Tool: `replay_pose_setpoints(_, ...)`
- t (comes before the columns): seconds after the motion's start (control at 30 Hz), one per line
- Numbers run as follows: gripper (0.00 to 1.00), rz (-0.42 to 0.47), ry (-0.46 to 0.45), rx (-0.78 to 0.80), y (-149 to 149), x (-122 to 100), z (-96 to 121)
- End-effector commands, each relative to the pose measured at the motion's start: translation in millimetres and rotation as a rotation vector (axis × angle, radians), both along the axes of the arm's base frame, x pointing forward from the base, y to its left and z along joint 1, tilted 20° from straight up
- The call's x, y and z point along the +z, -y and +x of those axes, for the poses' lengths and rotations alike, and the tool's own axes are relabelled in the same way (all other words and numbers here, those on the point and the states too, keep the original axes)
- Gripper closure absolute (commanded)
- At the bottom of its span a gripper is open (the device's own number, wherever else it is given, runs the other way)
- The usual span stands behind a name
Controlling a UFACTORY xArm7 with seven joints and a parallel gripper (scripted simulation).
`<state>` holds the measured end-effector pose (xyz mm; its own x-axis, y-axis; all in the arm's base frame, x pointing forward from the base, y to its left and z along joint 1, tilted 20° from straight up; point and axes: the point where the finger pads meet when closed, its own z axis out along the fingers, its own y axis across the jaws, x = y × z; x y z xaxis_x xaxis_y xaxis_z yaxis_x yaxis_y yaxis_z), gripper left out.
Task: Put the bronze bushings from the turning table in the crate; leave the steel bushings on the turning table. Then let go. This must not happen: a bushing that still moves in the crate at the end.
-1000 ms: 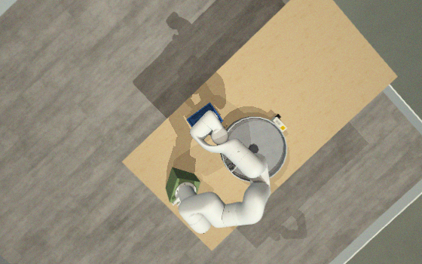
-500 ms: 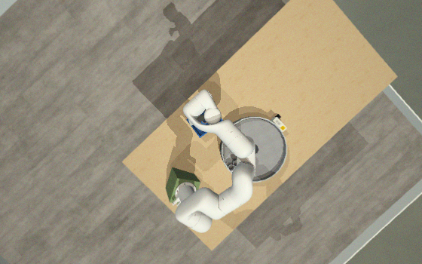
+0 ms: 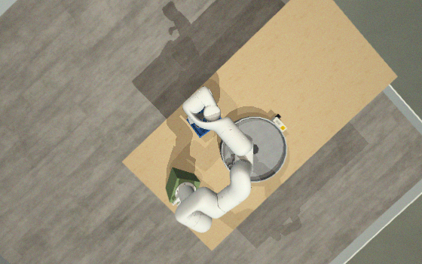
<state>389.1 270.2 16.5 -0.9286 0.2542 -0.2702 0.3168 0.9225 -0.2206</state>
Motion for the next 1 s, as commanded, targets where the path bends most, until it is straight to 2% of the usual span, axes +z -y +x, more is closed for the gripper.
replay_pose_setpoints(0.0,1.00,0.003,0.002,0.002,-2,1,0)
replay_pose_setpoints(0.23,1.00,0.003,0.002,0.001,0,-5,1)
replay_pose_setpoints(0.47,1.00,0.003,0.002,0.001,11,-42,9)
replay_pose_setpoints(0.53,1.00,0.003,0.002,0.001,11,-42,9)
replay_pose_setpoints(0.67,1.00,0.003,0.002,0.001,16,-57,13)
replay_pose_setpoints(0.97,1.00,0.003,0.002,0.001,17,-60,14)
